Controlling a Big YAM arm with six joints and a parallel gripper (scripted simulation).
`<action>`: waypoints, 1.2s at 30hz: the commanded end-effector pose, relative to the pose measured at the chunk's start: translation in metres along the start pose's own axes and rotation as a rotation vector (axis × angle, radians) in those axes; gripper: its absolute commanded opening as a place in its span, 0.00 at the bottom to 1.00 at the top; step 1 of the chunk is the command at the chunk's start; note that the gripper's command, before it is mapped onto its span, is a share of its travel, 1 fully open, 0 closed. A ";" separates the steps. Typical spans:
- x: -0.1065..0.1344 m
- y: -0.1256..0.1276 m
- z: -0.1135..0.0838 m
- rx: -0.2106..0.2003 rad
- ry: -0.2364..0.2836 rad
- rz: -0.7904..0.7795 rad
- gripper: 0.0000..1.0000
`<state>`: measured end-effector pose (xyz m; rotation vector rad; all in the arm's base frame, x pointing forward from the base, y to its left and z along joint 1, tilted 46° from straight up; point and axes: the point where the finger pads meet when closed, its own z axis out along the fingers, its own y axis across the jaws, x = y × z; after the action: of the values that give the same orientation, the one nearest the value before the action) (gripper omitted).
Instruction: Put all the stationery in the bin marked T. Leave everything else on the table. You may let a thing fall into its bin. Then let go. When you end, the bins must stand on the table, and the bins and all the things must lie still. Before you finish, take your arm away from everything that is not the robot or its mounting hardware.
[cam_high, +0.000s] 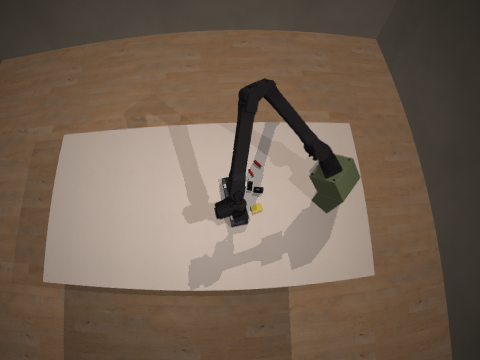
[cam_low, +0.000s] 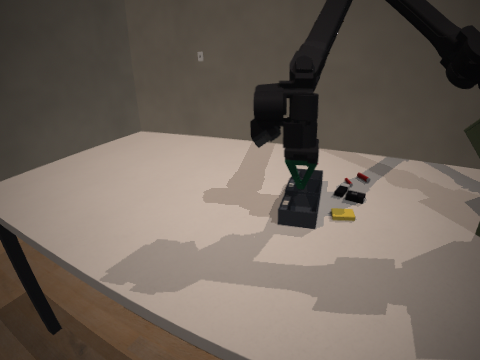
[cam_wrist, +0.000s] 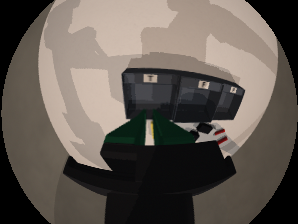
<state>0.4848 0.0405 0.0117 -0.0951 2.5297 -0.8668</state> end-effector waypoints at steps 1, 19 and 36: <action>-0.012 0.001 -0.007 -0.004 -0.020 0.036 0.09; -0.012 -0.002 0.029 0.002 -0.010 0.038 0.09; -0.011 -0.003 0.063 0.004 -0.009 0.037 0.09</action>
<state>0.5110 0.0109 -0.0277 -0.0539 2.5270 -0.8559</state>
